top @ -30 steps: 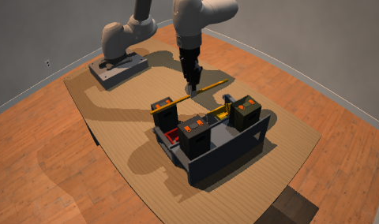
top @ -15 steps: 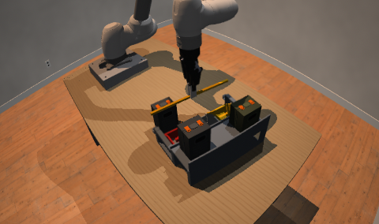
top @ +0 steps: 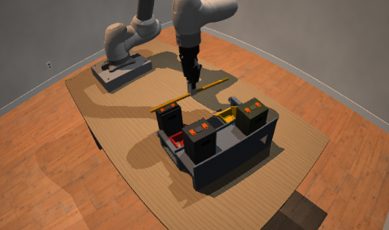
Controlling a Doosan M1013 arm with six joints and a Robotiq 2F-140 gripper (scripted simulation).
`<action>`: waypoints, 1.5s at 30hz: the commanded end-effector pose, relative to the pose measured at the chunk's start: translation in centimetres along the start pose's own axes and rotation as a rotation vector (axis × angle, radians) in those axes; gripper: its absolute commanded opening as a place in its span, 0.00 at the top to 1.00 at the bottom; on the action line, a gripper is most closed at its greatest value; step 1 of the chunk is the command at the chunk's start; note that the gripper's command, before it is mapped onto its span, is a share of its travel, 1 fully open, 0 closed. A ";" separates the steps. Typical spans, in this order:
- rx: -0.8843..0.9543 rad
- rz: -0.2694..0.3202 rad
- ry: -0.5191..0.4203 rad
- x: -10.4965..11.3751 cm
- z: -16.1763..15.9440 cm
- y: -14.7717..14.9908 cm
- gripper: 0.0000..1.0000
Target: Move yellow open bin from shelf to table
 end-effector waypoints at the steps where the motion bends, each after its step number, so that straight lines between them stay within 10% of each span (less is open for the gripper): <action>1: 0.000 -0.001 0.001 0.1 0.0 -0.2 1.00; 45: 0.000 -0.001 0.001 0.0 -1.5 -9.7 1.00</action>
Point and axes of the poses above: the point where the finger pads meet when closed, its own x axis back along the fingers, its own y axis across the jaws, z = x × y, the point moved 7 cm from there along x, back along the fingers, and after that the axes turned 9 degrees about -x, right-handed, at the moved point
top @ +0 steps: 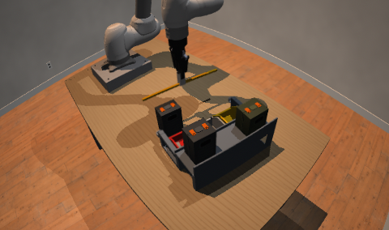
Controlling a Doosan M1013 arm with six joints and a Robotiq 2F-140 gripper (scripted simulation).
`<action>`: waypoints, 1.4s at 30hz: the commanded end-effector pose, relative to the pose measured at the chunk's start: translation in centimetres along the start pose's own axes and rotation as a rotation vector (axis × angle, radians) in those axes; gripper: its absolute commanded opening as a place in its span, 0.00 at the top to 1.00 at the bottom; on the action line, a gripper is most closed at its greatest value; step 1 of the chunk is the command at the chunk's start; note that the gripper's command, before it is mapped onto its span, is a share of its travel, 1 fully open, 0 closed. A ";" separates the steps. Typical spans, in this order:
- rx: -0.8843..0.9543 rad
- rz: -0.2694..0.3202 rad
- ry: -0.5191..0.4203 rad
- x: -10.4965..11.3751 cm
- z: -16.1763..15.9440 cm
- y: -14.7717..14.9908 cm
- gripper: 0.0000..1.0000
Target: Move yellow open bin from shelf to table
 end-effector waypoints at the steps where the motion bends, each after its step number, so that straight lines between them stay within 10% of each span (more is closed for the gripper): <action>1: 0.000 0.002 -0.001 -0.1 -0.3 -1.9 1.00; 15: 0.000 0.002 -0.001 -0.1 -0.6 -3.5 1.00; 20: 0.000 0.002 -0.001 -0.1 -1.4 -8.9 1.00; 42: 0.000 0.002 -0.001 -0.1 -1.5 -9.1 1.00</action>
Point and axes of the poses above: the point where the finger pads meet when closed, its own x axis back along the fingers, its own y axis across the jaws, z = x × y, the point moved 7 cm from there along x, back along the fingers, and after that the axes turned 9 degrees about -x, right-handed, at the moved point
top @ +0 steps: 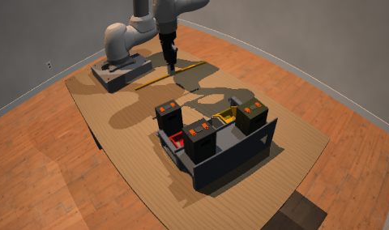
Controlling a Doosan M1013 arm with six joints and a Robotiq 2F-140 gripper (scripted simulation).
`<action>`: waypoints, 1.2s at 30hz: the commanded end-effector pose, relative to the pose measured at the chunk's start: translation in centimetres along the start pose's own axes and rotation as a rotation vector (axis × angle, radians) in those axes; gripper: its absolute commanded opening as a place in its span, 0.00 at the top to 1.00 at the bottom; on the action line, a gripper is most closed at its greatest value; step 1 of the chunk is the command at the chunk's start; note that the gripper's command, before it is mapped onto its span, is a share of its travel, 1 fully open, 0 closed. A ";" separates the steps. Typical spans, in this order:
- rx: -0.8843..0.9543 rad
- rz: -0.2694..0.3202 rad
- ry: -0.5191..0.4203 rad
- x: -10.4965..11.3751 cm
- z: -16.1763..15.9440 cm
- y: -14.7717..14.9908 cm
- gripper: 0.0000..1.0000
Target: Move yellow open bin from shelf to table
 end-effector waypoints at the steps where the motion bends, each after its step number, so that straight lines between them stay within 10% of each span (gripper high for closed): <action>1: 0.000 0.000 0.000 0.0 0.0 0.0 1.00; 36: 0.000 0.000 0.000 0.0 0.2 1.0 1.00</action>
Point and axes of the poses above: the point where the finger pads meet when closed, its own x axis back along the fingers, its own y axis across the jaws, z = x × y, the point moved 7 cm from there along x, back along the fingers, and after that the axes turned 9 degrees about -x, right-handed, at the moved point
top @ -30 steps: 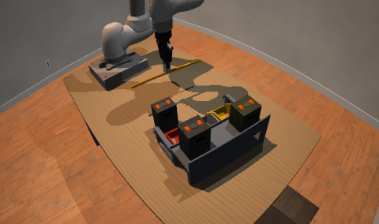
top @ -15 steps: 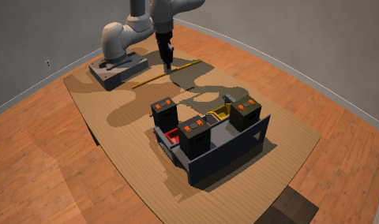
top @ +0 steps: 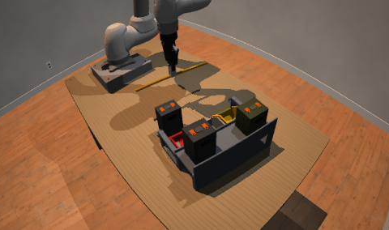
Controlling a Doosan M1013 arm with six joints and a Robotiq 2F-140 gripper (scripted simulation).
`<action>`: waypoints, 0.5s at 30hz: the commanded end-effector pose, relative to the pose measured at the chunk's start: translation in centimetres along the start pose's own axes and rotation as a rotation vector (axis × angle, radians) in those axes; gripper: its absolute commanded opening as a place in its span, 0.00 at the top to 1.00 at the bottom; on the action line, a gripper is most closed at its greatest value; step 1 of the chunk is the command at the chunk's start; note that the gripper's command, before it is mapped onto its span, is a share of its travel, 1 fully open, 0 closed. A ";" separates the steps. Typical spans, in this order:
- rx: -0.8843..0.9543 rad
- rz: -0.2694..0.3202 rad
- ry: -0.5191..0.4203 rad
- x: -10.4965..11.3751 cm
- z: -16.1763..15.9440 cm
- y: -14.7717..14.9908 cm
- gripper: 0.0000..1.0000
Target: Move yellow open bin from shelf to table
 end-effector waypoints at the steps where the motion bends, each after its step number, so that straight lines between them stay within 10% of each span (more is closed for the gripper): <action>1: 0.000 0.000 0.000 0.0 0.0 0.0 1.00; 15: 0.000 0.000 0.000 0.0 0.0 0.2 1.00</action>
Point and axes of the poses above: the point where the finger pads meet when closed, its own x axis back along the fingers, its own y axis across the jaws, z = x × y, the point moved 7 cm from there along x, back along the fingers, and after that the axes turned 9 degrees about -x, right-handed, at the moved point
